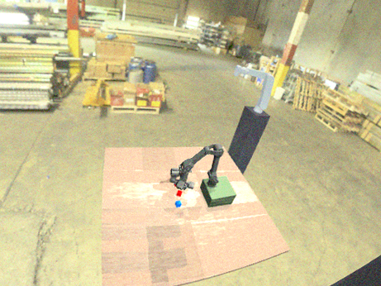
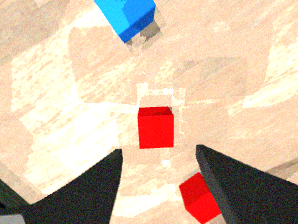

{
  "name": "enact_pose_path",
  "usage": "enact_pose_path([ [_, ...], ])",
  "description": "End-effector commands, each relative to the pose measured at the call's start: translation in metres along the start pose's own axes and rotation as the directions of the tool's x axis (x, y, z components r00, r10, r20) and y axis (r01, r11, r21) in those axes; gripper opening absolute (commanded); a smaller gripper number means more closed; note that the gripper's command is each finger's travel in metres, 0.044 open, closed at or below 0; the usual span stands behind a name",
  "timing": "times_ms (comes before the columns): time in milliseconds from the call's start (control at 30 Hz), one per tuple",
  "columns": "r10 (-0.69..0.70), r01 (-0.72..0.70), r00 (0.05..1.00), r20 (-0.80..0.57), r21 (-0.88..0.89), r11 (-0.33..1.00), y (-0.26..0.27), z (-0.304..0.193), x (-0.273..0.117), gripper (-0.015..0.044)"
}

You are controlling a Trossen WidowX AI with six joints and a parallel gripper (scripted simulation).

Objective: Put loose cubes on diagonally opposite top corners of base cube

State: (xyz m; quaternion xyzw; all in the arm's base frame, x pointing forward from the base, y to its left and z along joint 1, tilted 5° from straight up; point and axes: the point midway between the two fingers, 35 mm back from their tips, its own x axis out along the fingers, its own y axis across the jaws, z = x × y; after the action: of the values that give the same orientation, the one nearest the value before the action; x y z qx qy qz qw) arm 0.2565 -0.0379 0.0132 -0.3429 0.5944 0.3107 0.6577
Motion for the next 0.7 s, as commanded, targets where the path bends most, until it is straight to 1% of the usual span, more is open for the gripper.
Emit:
enact_pose_path([
  [0,0.001,-0.001,1.000,0.005,0.001,1.000,0.000,0.001,0.011,0.0265],
  [667,0.002,-0.002,1.000,0.005,0.001,1.000,0.000,0.001,0.040,0.0265],
])
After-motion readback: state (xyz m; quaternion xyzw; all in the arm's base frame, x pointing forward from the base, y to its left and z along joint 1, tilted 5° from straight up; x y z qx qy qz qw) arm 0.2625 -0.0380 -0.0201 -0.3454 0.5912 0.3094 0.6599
